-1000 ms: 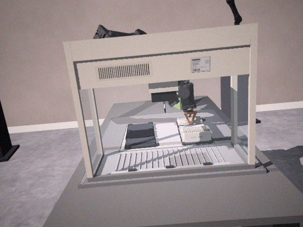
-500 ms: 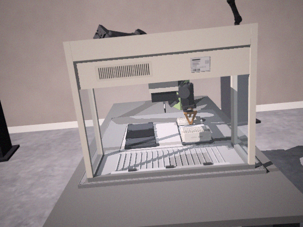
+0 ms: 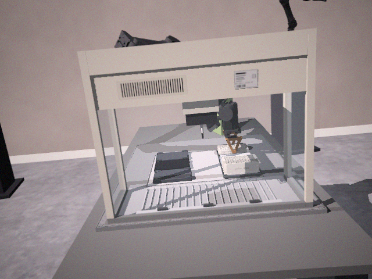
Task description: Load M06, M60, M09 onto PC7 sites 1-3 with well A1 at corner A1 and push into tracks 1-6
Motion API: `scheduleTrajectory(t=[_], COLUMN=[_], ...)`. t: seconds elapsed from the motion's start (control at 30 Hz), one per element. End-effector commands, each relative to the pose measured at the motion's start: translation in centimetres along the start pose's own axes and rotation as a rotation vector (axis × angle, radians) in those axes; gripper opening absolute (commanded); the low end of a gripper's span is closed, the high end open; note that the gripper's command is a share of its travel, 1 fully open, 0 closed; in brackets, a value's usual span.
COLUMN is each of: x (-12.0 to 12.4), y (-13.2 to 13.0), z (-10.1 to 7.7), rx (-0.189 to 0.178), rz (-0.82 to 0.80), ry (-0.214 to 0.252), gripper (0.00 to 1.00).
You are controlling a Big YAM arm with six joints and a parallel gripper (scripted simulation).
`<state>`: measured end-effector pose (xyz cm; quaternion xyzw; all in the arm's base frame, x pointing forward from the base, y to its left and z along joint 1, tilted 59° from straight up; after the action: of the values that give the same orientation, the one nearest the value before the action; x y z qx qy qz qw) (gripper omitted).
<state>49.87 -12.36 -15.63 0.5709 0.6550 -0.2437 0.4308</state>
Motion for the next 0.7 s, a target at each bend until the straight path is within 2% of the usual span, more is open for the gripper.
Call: scheduleTrajectory(t=[0.0,0.67], x=[0.54,0.16], y=[-0.1,-0.3], z=[0.03,0.82], rx=[-0.006,0.001], rz=[-0.015,-0.005], ry=[0.002,-0.001], gripper=[0.0,0.0])
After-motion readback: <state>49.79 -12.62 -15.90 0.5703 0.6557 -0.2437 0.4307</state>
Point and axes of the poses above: the point where the finger pads meet when closed, its own z axis out along the fingers, its own y axis across the jaws, x = y × z, the point moved 5 cm from there along -z, back along the fingers, and after that the axes turned 9 degrees about -z, right-handed, at the moved point
